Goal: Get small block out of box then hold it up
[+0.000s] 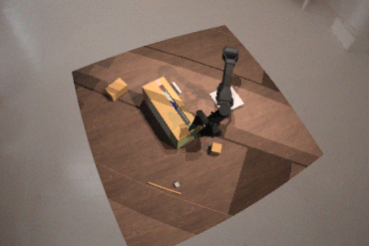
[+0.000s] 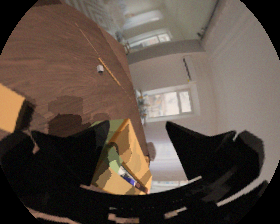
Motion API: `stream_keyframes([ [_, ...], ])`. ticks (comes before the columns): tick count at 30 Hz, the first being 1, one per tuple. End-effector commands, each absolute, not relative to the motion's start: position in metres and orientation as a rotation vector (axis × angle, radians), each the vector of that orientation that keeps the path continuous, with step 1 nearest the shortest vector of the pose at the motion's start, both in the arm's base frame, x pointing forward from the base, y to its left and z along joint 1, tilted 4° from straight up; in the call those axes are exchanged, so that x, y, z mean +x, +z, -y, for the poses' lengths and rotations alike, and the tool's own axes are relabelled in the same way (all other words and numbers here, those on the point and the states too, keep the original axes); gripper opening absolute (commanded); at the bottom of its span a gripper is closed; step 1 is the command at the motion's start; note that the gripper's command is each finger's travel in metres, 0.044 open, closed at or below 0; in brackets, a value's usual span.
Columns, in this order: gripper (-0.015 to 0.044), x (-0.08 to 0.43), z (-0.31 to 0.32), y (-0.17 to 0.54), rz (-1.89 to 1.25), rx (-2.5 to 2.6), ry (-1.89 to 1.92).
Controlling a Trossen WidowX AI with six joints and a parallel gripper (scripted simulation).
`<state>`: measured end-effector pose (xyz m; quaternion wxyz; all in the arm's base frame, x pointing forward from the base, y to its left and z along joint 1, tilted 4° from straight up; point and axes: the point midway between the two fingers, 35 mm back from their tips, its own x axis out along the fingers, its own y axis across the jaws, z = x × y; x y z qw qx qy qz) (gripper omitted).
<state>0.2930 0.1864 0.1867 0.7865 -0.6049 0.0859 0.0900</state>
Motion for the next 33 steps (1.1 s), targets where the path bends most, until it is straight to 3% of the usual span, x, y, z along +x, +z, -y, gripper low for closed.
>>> stream_keyframes([
  [1, 0.0400, 0.344, -0.147, 0.201, -0.429, -0.850, 0.178],
  [16, 0.0400, 0.359, -0.060, 0.197, -0.797, -0.245, -0.033],
  [33, 0.0400, 0.301, 0.047, 0.200, -1.243, 0.839, -0.594],
])
